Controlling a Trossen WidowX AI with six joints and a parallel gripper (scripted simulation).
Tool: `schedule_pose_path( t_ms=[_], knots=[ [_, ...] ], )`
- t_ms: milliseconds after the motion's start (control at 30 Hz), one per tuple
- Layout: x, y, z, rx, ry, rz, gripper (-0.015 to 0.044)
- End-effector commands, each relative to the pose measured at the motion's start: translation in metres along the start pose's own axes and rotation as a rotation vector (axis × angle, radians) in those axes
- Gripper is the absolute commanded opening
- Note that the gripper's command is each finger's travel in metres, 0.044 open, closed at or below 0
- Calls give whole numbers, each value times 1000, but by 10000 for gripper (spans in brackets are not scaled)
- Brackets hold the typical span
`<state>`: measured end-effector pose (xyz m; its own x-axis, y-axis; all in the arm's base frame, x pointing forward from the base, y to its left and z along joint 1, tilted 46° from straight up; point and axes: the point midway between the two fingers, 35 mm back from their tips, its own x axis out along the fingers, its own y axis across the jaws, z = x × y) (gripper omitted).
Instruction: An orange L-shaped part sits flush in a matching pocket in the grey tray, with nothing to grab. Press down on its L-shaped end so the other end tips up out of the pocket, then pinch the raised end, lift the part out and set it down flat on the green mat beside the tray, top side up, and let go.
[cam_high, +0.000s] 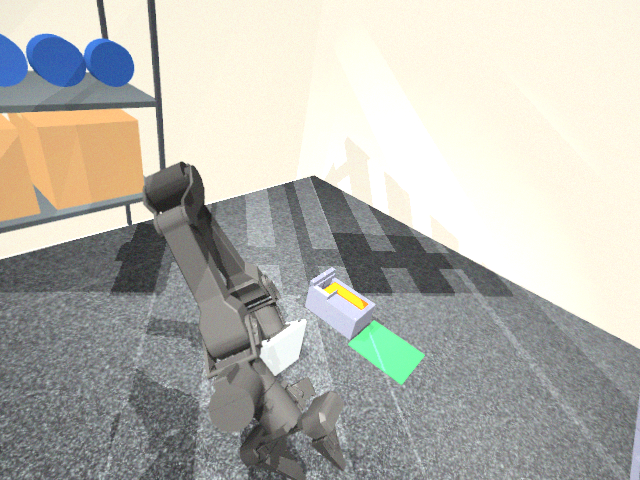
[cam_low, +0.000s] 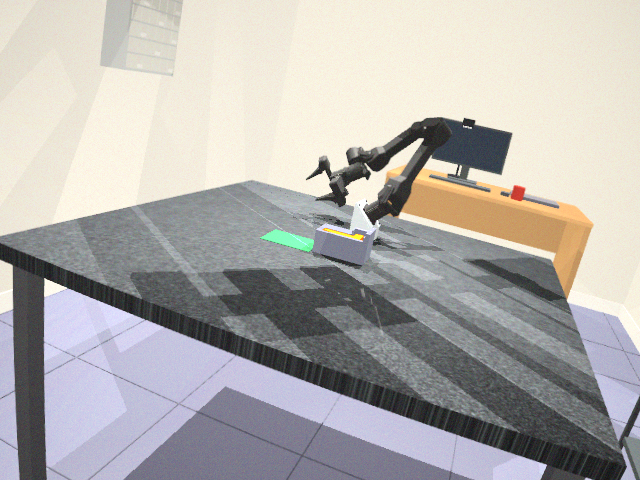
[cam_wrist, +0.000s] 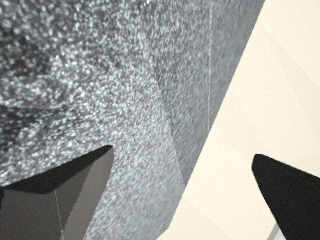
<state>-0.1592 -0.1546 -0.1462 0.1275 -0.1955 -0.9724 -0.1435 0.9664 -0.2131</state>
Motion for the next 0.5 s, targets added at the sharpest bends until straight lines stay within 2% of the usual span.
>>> schedule_pose_path(
  t_ms=[0, 233, 467],
  knots=[
    [0, -1, 1, 2, -4, 1, 374],
    [-4, -57, 39, 31, -123, 23, 190],
    [-16, -107, 103, 36, -251, 103, 180]
  ],
)
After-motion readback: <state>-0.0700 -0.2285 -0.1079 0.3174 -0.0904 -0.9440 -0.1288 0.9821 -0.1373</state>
